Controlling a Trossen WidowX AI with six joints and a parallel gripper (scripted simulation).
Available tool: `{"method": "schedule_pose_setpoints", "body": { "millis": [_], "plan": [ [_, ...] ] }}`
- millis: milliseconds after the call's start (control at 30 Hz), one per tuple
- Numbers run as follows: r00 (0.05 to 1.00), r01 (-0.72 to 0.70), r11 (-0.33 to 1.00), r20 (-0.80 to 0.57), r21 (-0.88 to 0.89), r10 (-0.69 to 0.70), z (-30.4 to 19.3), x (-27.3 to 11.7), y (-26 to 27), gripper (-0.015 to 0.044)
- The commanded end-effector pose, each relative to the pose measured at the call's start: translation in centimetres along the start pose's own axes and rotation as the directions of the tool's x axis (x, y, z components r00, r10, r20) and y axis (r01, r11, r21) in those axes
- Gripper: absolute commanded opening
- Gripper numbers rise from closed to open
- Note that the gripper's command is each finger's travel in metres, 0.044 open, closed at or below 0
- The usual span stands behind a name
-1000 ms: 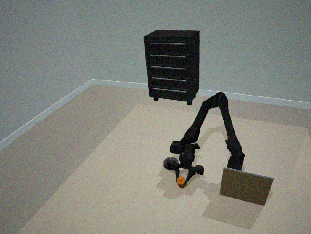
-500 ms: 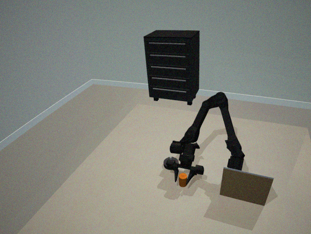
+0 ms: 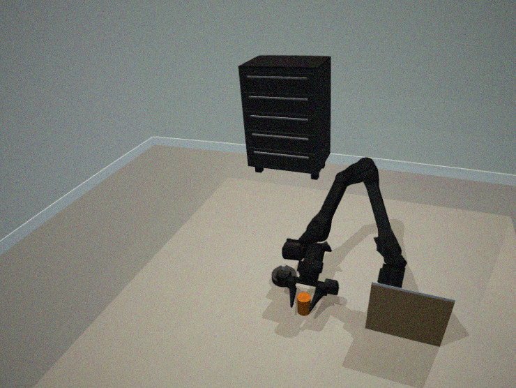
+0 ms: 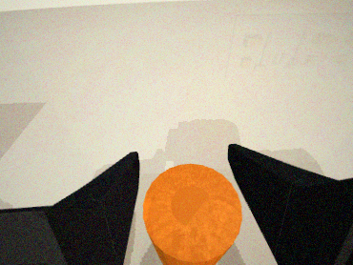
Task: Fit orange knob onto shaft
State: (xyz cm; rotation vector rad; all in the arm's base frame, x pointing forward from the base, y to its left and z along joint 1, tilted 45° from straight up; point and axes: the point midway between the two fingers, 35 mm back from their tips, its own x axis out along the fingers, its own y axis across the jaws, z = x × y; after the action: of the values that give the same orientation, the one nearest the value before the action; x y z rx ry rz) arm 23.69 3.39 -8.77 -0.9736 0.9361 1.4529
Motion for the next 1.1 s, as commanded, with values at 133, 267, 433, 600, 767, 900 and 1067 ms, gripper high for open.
{"method": "schedule_pose_setpoints", "body": {
  "millis": [133,267,433,600,767,900,1067],
  "plan": [
    [1.0,0.001,1.0,0.002,0.001,-0.001,0.0,0.0,0.0,0.0418],
    [1.0,0.001,1.0,0.002,0.001,-0.001,0.0,0.0,0.0,0.044],
    [1.0,0.001,1.0,0.001,0.001,-0.001,0.2,-0.1,0.0,0.044],
    [1.0,0.002,1.0,0.002,-0.001,-0.002,6.4,-2.9,-0.2,0.044],
    [1.0,0.002,1.0,0.003,-0.001,-0.002,7.4,-3.4,-0.1,0.044],
    [0.99,-0.067,0.997,-0.122,0.045,0.072,7.2,-2.7,0.4,0.044],
    [0.807,-0.128,0.982,-0.561,0.14,0.185,7.0,-2.5,1.3,0.044]
  ]
}}
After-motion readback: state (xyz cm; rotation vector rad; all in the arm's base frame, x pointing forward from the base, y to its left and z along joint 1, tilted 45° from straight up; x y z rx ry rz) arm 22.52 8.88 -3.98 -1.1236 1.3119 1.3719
